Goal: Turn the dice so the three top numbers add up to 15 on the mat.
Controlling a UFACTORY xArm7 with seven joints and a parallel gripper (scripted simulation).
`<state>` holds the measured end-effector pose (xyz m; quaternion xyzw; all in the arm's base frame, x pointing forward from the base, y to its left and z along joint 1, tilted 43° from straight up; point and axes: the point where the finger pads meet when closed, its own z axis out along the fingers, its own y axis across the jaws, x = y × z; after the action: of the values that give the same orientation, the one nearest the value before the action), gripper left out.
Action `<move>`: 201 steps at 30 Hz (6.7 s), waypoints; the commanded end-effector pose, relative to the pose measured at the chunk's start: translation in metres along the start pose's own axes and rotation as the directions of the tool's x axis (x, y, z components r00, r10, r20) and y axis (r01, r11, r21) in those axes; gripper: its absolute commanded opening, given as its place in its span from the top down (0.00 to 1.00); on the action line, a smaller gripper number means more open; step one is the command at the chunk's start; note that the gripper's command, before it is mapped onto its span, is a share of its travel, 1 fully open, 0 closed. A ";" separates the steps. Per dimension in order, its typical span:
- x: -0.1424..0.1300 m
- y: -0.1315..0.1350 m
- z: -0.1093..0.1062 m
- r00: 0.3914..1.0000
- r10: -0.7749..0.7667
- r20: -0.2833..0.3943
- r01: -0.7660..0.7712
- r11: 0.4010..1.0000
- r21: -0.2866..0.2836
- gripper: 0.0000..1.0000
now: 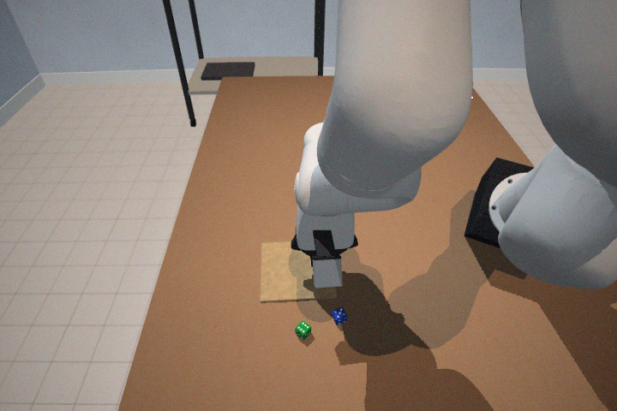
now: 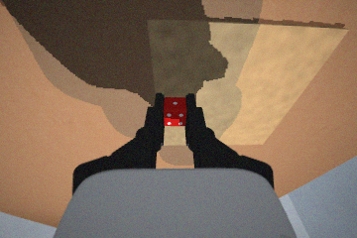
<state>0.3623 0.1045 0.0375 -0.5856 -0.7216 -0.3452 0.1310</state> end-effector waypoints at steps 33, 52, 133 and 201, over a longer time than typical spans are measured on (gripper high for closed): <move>-0.001 0.001 -0.001 1.000 0.001 0.002 -0.001 1.000 -0.002 0.85; -0.001 0.001 -0.001 1.000 0.001 0.002 -0.001 1.000 -0.002 0.64; 0.134 0.045 -0.073 0.705 -0.709 0.003 0.709 0.705 -0.001 0.00; 0.136 0.046 -0.048 0.698 -0.716 0.003 0.716 0.698 0.000 0.64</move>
<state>0.3549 0.1777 0.1705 -0.2593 -0.8927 -0.3682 -0.0134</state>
